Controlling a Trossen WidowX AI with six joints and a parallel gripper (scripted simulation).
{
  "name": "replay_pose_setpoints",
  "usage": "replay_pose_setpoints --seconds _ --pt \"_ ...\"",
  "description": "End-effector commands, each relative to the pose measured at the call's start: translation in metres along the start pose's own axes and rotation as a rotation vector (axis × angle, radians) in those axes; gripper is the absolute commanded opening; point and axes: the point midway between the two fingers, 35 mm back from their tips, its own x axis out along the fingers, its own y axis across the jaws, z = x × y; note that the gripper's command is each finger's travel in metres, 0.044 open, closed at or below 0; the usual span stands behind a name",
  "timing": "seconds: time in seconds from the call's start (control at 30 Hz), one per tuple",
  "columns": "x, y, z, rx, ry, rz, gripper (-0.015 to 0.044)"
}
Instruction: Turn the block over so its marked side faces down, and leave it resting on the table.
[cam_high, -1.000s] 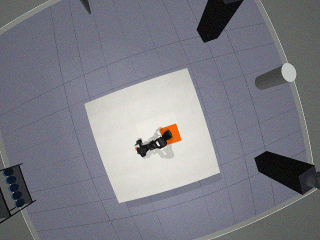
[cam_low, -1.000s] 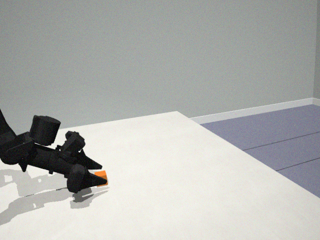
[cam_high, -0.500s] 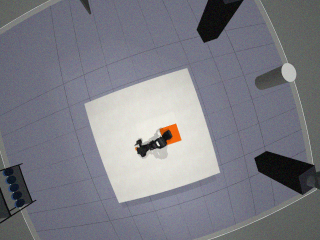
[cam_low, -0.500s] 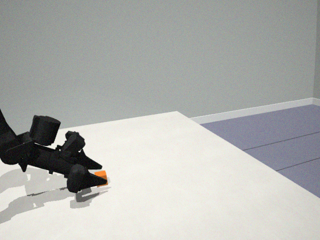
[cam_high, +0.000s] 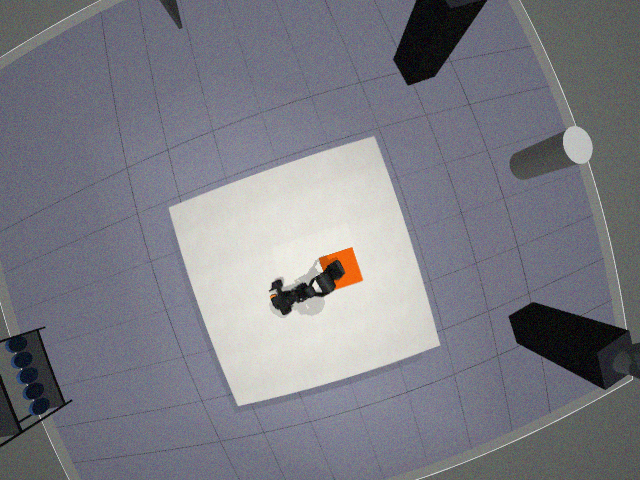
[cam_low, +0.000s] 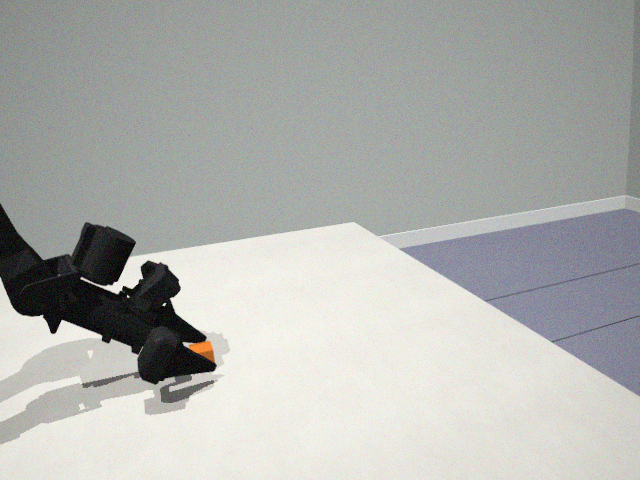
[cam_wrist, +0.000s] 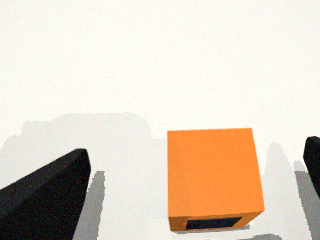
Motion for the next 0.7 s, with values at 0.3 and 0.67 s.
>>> replay_pose_setpoints --seconds 0.3,0.67 --pt "-0.054 -0.002 0.054 0.021 0.405 0.007 0.044" --pt "-0.063 -0.004 0.051 0.018 0.452 0.003 0.044"
